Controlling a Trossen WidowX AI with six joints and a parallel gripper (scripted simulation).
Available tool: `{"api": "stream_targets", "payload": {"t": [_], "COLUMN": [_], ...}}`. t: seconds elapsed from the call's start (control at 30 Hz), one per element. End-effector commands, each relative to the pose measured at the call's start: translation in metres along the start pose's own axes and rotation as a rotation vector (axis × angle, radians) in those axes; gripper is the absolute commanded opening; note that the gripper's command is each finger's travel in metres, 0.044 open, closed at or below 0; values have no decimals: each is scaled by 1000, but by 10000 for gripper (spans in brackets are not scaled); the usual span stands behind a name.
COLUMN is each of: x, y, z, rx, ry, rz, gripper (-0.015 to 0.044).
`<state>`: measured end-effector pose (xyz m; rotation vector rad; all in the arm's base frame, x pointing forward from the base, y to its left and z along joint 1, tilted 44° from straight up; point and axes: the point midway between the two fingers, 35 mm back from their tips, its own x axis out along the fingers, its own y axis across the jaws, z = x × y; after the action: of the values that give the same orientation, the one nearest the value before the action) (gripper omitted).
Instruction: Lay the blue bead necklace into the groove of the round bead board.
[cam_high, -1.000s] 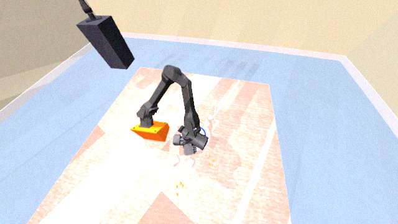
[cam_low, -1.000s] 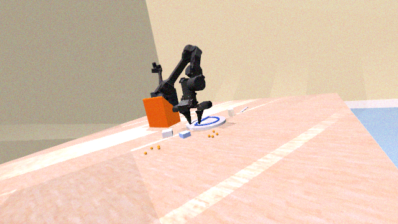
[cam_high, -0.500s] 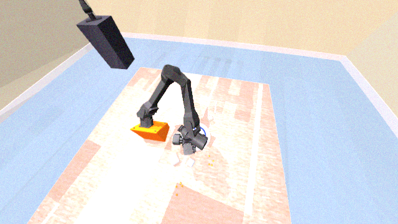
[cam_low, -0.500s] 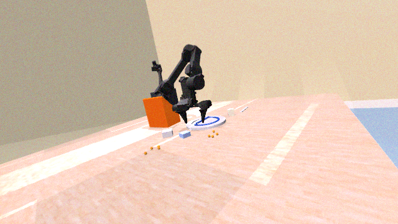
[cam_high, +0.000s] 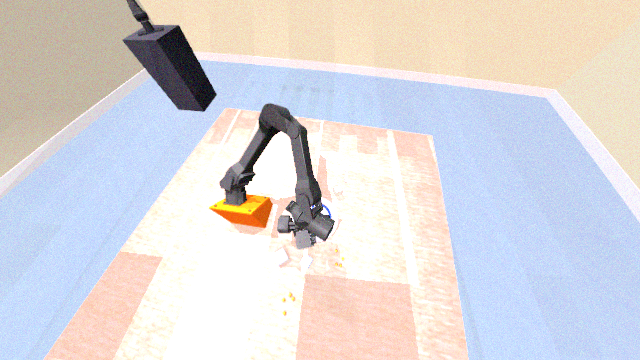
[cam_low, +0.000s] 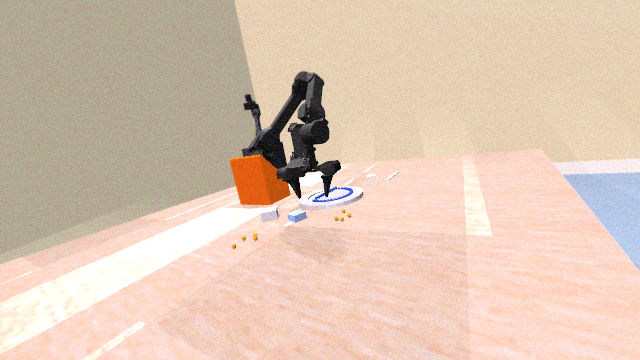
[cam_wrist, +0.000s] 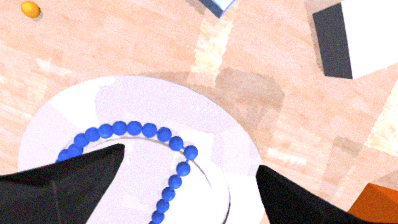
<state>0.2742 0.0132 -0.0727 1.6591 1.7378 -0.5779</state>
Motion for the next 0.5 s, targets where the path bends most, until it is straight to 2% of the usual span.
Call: {"api": "stream_targets", "payload": {"t": [0.0,0.27,0.4,0.47], "x": [-5,-17,-23,-25], "y": [7,22,27,28], "z": [-11,-54,-77,-85], "rx": [-251,-1163,-1609,-1723], "ry": [-6,-7,-6,-5], "rz": [0,-4,-4,-3], "gripper": [335,125,120,120]}}
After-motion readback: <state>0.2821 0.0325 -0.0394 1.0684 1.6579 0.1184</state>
